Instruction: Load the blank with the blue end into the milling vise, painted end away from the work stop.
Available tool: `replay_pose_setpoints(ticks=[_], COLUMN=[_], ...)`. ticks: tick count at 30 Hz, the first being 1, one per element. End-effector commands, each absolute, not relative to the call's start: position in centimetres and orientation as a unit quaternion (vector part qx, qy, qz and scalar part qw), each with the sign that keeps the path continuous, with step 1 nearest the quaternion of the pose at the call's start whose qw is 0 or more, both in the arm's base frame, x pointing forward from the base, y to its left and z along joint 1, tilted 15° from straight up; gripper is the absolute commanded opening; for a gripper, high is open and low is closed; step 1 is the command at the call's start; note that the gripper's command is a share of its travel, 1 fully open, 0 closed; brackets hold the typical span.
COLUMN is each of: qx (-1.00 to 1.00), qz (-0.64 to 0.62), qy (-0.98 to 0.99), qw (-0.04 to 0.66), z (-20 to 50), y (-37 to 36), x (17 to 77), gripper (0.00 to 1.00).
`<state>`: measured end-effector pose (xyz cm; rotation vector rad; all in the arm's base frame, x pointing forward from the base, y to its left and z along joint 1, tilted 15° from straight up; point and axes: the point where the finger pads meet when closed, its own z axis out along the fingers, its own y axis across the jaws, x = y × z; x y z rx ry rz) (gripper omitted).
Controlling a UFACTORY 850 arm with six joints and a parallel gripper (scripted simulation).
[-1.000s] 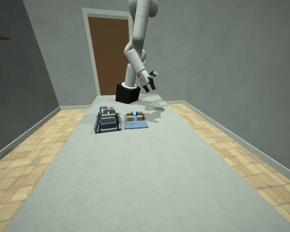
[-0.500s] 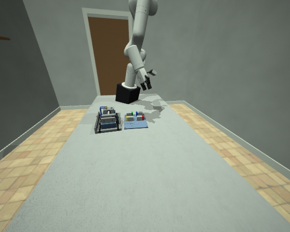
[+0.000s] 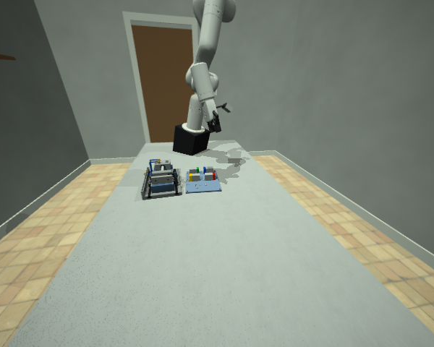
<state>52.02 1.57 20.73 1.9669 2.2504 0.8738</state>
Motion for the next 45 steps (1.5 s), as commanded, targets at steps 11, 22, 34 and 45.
replay_pose_setpoints(ticks=[11,22,34,45], qx=[0.686,0.724,0.743,0.742], qz=[0.215,0.163,0.134,0.137], qy=[0.695,0.67,0.656,0.656], qw=[0.009,0.001,-0.003,-0.002], z=[21.0,21.2,21.5,21.5], y=[-1.2,-3.2,-7.4,-7.3], x=[50.9,49.9,48.0,48.1], gripper=[1.0,1.0,1.0,1.0])
